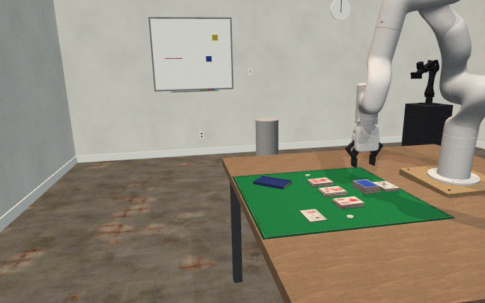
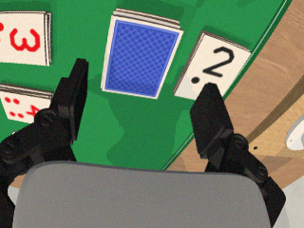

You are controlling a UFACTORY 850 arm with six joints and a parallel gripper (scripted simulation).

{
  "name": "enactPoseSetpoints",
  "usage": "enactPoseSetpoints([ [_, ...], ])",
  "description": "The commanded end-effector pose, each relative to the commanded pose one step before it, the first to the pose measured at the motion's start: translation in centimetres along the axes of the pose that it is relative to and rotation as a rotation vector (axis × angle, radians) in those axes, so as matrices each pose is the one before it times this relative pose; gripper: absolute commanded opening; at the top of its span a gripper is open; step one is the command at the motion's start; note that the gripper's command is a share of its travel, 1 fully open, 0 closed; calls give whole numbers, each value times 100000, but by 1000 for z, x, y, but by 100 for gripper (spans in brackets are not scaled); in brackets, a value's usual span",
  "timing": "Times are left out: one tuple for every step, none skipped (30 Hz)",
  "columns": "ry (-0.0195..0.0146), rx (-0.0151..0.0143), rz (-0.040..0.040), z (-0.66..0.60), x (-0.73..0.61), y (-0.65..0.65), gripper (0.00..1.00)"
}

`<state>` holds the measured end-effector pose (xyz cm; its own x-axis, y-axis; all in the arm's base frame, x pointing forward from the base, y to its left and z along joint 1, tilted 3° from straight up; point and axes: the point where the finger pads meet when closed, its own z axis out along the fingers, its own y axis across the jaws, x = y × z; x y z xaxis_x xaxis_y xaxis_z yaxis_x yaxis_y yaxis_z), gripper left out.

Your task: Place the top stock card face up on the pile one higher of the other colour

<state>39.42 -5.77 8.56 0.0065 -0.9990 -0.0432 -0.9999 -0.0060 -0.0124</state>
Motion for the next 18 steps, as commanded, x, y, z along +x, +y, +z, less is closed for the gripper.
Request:
enactPoseSetpoints([
  [-232,37,-30,175,13,-60,86],
  [0,0,0,0,0,0,86],
  [0,0,0,0,0,0,86],
  [-112,-38,-12,97,2,2,86],
  [-61,-18,-6,199,3,4,86],
  [2,-1,0,304,5,7,86],
  [-4,1,0,301,4,6,86],
  [2,-1,0,311,5,7,86],
  [-1,0,0,303,4,6,86],
  [-2,1,0,295,4,6,86],
  [4,-2,0,294,5,7,86],
  [-6,2,0,269,3,5,86],
  [6,-2,0,270,5,7,86],
  [-7,2,0,241,2,4,86],
  [8,-3,1,243,5,7,86],
  [-8,3,-1,209,1,3,86],
  [4,-2,0,209,4,5,86],
  [-3,1,0,186,2,4,86],
])
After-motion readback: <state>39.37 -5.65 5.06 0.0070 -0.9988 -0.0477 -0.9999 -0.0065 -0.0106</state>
